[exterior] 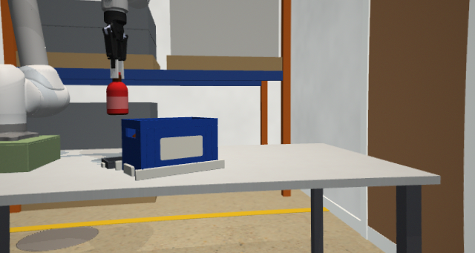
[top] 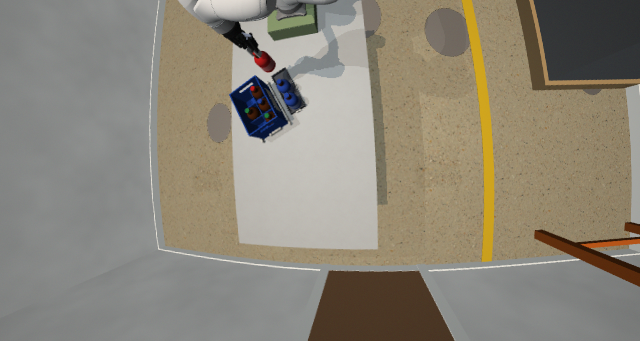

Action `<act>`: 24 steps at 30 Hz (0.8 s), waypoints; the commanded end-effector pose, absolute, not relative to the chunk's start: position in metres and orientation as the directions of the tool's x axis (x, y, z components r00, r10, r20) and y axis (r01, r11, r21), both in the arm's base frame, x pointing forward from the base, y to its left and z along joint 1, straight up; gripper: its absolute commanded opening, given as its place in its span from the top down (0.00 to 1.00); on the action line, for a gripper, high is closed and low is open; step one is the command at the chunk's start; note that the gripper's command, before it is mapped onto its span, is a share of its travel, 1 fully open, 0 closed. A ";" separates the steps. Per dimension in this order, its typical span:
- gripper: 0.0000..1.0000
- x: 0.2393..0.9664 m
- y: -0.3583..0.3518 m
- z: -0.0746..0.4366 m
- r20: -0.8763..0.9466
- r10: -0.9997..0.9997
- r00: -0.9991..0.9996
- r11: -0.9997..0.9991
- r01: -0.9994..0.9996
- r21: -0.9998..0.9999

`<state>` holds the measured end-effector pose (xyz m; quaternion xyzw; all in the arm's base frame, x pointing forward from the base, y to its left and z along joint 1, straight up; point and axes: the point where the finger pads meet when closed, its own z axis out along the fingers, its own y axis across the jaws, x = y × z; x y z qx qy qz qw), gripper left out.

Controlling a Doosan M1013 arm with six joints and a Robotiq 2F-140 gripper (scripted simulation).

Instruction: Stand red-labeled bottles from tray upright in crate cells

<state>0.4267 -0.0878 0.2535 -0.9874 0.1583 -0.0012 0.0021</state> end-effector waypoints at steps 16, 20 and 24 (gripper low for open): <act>1.00 0.428 -0.090 0.253 0.002 -0.313 0.950 -0.950 -0.313 -0.005; 1.00 0.430 -0.092 0.253 0.002 -0.313 0.950 -0.950 -0.313 -0.005; 1.00 0.431 -0.094 0.253 0.002 -0.313 0.950 -0.950 -0.313 -0.005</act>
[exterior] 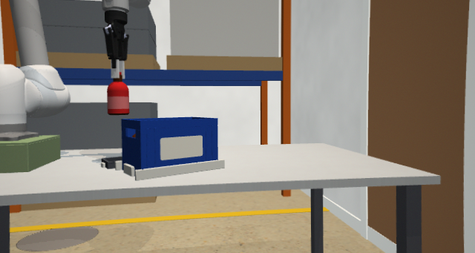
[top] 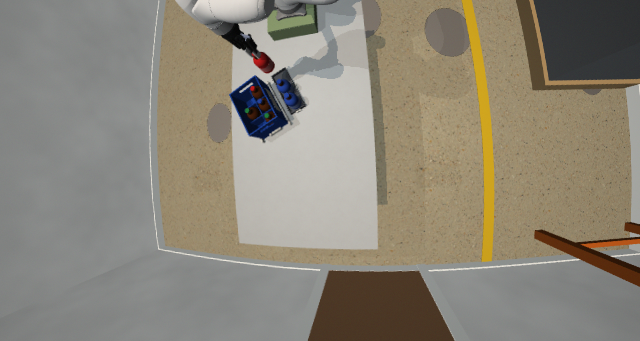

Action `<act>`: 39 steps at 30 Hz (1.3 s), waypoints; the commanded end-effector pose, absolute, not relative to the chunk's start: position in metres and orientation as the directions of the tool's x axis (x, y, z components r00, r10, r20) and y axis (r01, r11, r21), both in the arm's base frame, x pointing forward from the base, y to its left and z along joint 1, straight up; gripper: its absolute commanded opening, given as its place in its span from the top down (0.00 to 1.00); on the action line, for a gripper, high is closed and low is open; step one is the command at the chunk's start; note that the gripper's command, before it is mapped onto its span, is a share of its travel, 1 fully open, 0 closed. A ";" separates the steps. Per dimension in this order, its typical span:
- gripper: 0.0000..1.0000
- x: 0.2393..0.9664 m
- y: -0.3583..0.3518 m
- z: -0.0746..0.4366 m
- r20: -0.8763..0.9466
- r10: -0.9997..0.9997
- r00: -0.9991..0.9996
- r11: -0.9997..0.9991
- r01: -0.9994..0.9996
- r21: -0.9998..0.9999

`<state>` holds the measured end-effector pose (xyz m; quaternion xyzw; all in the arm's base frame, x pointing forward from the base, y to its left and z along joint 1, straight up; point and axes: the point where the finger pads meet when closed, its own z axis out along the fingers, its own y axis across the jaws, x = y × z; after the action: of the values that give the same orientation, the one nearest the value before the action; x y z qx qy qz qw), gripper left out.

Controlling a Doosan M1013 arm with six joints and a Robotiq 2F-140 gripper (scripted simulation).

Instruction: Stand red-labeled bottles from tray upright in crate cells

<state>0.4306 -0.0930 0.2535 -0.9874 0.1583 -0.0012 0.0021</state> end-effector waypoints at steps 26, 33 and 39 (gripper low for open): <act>1.00 0.447 -0.115 0.253 0.002 -0.313 0.950 -0.950 -0.313 -0.005; 1.00 0.455 -0.126 0.253 0.002 -0.313 0.950 -0.950 -0.313 -0.005; 1.00 0.460 -0.132 0.253 0.002 -0.313 0.950 -0.950 -0.313 -0.005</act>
<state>0.4581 -0.1302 0.2533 -0.9874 0.1584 -0.0012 0.0021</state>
